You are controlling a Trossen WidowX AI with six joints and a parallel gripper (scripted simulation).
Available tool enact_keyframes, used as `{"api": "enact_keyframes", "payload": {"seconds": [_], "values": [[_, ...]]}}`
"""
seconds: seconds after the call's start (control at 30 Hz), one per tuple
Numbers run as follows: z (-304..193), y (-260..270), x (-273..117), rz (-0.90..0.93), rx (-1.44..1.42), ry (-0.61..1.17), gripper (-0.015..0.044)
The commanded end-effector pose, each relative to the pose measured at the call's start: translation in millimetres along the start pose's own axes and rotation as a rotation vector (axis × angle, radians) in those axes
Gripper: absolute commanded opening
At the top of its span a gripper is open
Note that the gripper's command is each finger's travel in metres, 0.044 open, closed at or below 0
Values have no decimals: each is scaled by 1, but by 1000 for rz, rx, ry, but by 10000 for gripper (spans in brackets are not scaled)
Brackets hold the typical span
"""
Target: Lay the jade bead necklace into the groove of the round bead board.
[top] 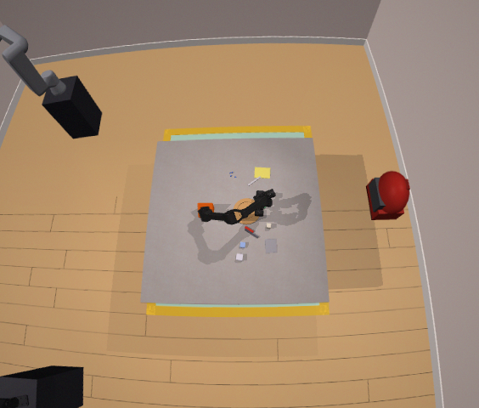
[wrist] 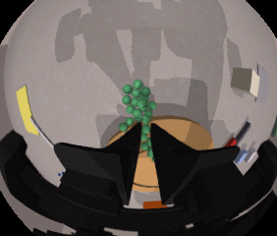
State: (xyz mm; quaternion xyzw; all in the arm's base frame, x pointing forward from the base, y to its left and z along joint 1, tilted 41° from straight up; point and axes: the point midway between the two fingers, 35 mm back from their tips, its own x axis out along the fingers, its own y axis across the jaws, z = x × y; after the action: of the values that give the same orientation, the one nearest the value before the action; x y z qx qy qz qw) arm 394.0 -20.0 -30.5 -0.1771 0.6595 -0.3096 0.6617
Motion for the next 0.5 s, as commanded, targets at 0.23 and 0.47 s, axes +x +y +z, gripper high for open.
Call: {"api": "enact_keyframes", "payload": {"seconds": [0.23, 0.47], "values": [[0, 0, 0, 0, 0, 0, 0], [-1, 1, -14, -2, -6, 0, 0]]}}
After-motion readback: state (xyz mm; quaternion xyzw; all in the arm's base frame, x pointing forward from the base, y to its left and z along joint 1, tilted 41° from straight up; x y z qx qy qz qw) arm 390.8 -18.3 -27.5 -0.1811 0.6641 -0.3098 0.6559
